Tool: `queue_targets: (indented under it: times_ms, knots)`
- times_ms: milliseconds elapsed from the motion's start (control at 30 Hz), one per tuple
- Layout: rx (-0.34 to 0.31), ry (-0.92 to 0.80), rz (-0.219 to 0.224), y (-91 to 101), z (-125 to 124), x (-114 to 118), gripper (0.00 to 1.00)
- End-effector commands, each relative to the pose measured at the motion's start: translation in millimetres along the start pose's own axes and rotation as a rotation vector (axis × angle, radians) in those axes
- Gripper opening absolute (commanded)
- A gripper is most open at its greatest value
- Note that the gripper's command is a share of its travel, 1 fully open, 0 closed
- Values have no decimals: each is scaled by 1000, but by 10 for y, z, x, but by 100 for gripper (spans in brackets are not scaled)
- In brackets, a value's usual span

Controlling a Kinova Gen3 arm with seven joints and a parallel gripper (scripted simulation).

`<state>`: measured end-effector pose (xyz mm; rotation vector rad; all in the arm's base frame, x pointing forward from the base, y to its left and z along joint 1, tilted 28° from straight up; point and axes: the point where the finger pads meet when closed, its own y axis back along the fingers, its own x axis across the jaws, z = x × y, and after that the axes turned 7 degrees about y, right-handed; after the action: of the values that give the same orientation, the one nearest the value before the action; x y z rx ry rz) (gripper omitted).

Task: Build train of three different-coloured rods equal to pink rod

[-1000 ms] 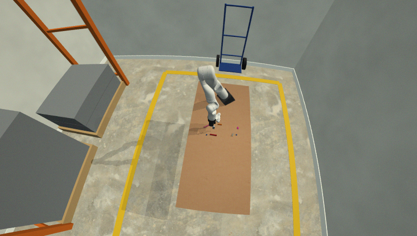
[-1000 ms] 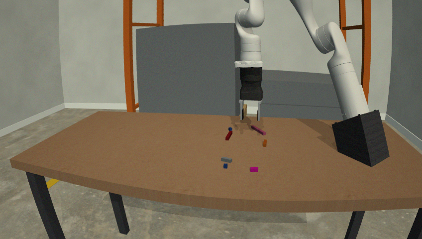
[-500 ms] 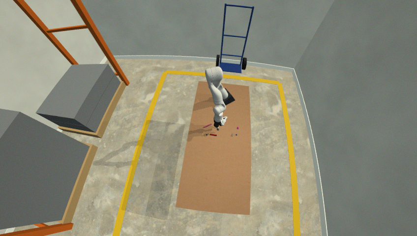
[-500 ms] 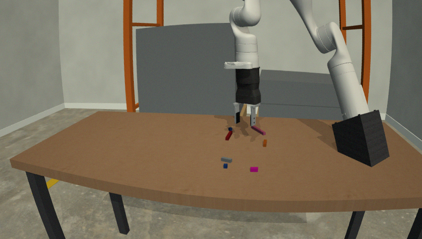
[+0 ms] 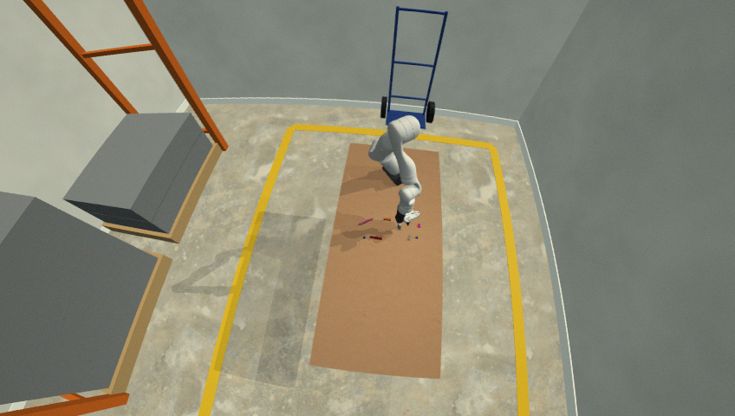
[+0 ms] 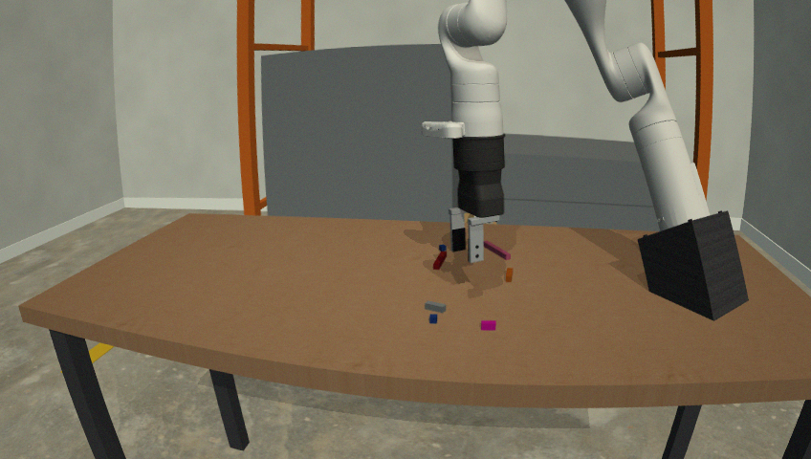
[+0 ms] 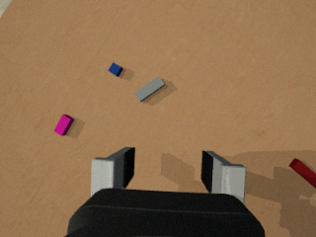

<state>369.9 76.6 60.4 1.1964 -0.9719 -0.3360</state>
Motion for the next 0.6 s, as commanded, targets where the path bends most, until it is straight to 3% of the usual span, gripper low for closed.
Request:
queue_targets:
  times_ms: [0, 367, 567]
  knots:
    - [-1, 34, 19, -2, -49, -129, 100]
    - [20, -316, 16, 5, -267, -767, 100]
    - [26, -397, 13, 3, -298, -927, 100]
